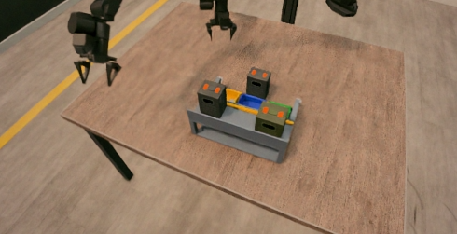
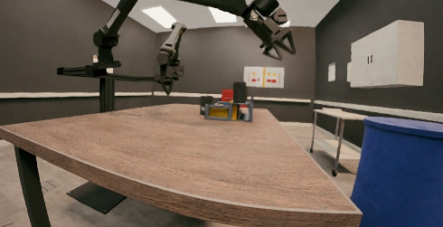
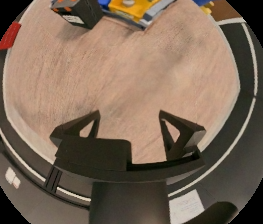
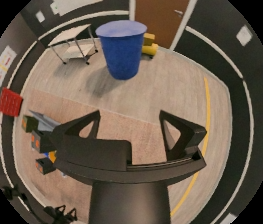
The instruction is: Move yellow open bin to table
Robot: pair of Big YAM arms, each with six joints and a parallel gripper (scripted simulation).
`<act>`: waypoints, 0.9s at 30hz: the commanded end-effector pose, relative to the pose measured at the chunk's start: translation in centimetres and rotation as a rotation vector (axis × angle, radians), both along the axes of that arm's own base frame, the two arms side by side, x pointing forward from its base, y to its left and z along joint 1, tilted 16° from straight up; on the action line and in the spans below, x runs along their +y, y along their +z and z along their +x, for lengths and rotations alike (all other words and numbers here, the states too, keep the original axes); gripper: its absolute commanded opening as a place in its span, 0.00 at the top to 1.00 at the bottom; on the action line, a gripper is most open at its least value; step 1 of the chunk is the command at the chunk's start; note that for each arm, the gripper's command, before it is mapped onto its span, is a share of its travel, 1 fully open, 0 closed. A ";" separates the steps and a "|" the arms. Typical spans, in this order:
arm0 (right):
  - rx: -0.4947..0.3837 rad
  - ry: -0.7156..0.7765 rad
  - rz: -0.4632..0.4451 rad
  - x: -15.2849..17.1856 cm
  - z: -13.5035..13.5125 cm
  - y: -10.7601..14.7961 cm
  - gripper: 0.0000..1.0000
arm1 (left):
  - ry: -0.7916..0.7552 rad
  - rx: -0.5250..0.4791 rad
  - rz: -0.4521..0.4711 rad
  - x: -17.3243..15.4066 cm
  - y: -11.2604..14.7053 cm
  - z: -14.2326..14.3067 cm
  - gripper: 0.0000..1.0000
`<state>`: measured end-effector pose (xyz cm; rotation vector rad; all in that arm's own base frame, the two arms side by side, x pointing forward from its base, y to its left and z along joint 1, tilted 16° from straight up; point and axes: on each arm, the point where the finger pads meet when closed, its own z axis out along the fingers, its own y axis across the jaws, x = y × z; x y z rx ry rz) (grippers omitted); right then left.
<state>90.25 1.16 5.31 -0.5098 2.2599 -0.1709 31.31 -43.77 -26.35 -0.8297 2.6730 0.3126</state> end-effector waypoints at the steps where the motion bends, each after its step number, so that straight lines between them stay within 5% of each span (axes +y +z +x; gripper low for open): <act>1: -0.103 -0.075 0.016 -5.2 0.3 7.5 0.00 | -0.002 -0.015 -0.027 -1.4 0.8 0.7 0.00; 10: -0.208 -0.269 0.031 -19.6 -4.0 16.4 0.00 | -0.002 -0.015 -0.027 -1.4 0.8 0.7 0.00; 12: -0.208 -0.269 0.031 -19.6 -4.0 16.4 0.00 | -0.002 -0.015 -0.027 -1.4 0.8 0.7 0.00; 14: -0.238 -0.323 0.033 -23.5 -5.8 19.0 0.00 | -0.002 -0.015 -0.027 -1.4 0.8 0.7 0.00; 20: -0.343 -0.499 0.030 -35.0 -13.6 26.7 0.00 | -0.002 -0.015 -0.027 -1.4 0.8 0.7 0.00; 27: -0.485 -0.722 0.006 -46.4 -26.8 35.6 0.00 | -0.002 -0.015 -0.027 -1.4 0.8 0.7 0.00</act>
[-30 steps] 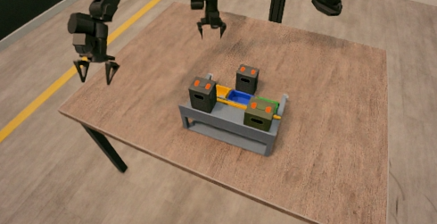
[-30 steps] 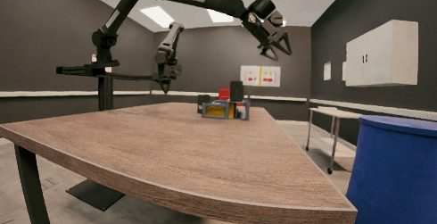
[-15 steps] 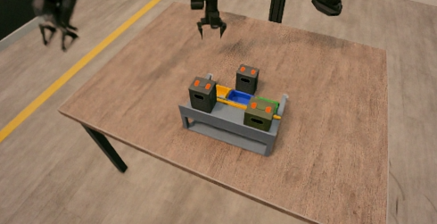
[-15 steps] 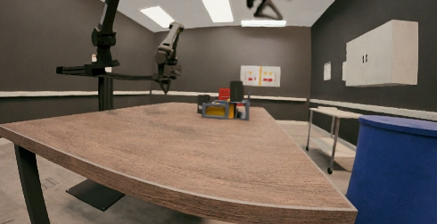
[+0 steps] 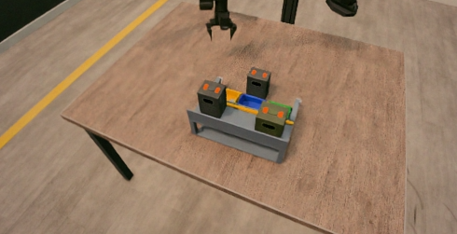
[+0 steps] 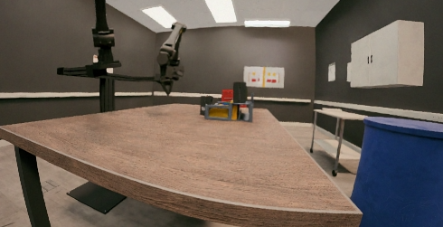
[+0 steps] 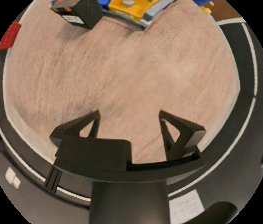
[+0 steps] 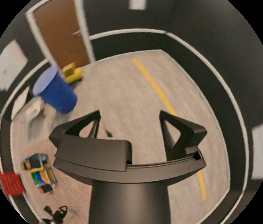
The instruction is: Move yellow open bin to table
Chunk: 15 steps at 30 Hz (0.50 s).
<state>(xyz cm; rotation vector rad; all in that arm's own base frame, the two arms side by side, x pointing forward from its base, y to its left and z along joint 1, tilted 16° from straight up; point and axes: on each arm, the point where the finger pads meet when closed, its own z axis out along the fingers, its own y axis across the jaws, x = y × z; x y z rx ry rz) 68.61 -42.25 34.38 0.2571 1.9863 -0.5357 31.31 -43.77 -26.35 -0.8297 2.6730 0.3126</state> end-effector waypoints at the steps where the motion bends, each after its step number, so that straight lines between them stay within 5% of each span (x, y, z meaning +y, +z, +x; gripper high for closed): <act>1: -0.115 -0.080 -0.022 -3.0 -5.1 6.6 0.00 | -0.002 -0.015 -0.027 -1.4 0.8 0.7 0.00; 2: -0.115 -0.080 -0.022 -3.0 -5.1 6.6 0.00 | -0.002 -0.015 -0.027 -1.4 0.8 0.7 0.00; 8: -0.230 -0.278 -0.067 -9.4 -19.1 13.7 0.00 | -0.002 -0.015 -0.027 -1.4 0.8 0.7 0.00; 15: -0.353 -0.493 -0.142 -11.9 -35.1 20.0 0.00 | -0.002 -0.015 -0.027 -1.4 0.8 0.7 0.00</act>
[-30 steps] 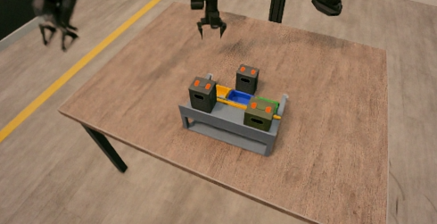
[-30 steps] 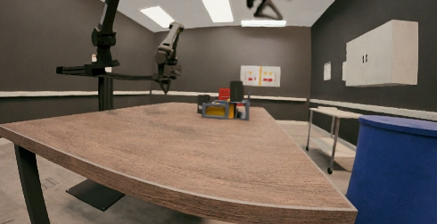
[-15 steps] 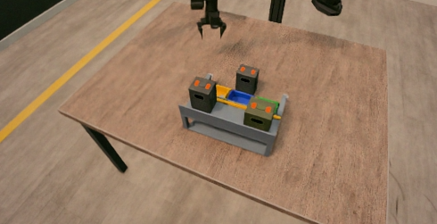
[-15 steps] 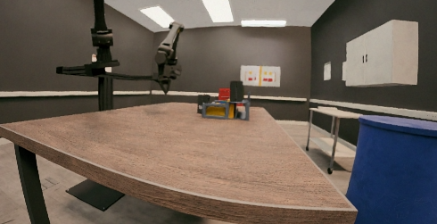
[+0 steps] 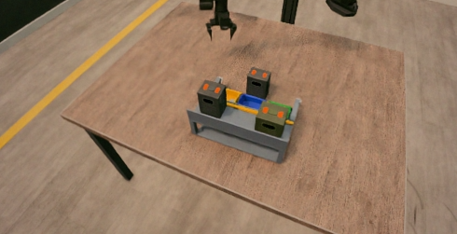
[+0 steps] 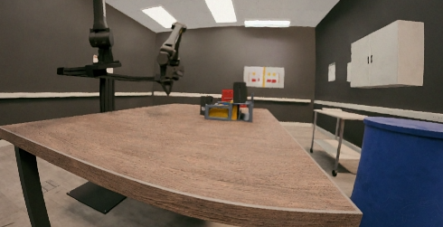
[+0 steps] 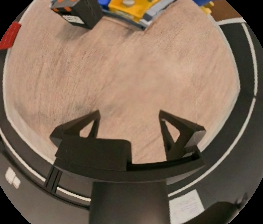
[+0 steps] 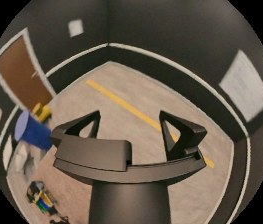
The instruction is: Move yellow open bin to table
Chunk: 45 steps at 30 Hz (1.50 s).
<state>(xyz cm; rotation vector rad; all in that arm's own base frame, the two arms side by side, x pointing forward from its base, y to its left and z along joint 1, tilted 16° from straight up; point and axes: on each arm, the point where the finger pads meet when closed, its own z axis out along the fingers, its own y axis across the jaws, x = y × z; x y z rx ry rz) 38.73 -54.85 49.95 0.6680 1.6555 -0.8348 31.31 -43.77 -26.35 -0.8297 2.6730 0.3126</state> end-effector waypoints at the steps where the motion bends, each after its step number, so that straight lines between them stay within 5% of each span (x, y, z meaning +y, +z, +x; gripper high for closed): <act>1: -0.109 -0.088 -0.065 0.8 -7.3 5.2 0.00 | -0.002 -0.015 -0.027 -1.4 0.8 0.7 0.00; 2: -0.123 -0.117 -0.077 0.9 -9.4 5.8 0.00 | -0.002 -0.015 -0.027 -1.4 0.8 0.7 0.00; 4: -0.123 -0.117 -0.077 0.9 -9.4 5.8 0.00 | -0.002 -0.015 -0.027 -1.4 0.8 0.7 0.00; 11: -0.207 -0.292 -0.163 3.4 -21.6 9.4 0.00 | -0.002 -0.015 -0.027 -1.4 0.8 0.7 0.00; 19: -0.269 -0.438 -0.249 7.5 -30.6 11.6 0.00 | -0.002 -0.015 -0.027 -1.4 0.8 0.7 0.00; 32: -0.306 -0.538 -0.318 11.4 -36.1 12.6 0.00 | -0.002 -0.015 -0.027 -1.4 0.8 0.7 0.00; 45: -0.312 -0.556 -0.331 12.1 -37.0 12.7 0.00 | -0.002 -0.015 -0.027 -1.4 0.8 0.7 0.00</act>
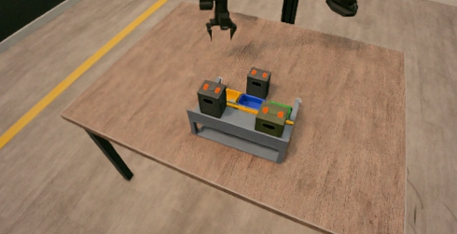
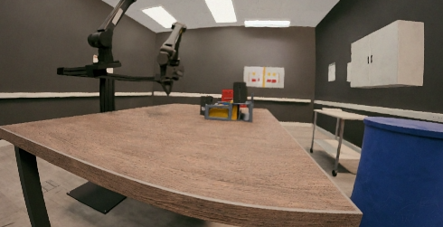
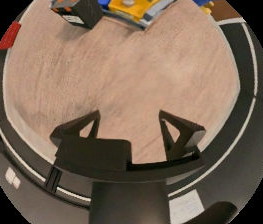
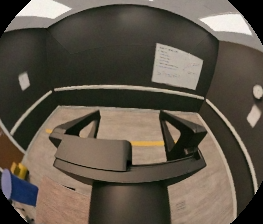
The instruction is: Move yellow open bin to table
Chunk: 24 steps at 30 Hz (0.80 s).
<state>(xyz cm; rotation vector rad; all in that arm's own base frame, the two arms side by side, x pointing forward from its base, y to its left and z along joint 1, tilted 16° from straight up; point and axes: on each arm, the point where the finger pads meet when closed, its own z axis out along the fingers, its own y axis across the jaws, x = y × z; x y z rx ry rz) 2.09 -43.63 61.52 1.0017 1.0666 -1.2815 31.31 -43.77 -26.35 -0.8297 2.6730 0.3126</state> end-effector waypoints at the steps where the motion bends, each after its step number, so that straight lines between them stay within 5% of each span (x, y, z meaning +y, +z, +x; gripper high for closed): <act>1: -0.016 -0.004 -0.040 0.9 -0.4 1.1 0.00 | -0.002 -0.015 -0.027 -1.4 0.8 0.7 0.00; 24: -0.016 -0.004 -0.040 0.9 -0.4 1.1 0.00 | -0.030 -0.006 -0.031 -1.8 1.9 2.2 0.00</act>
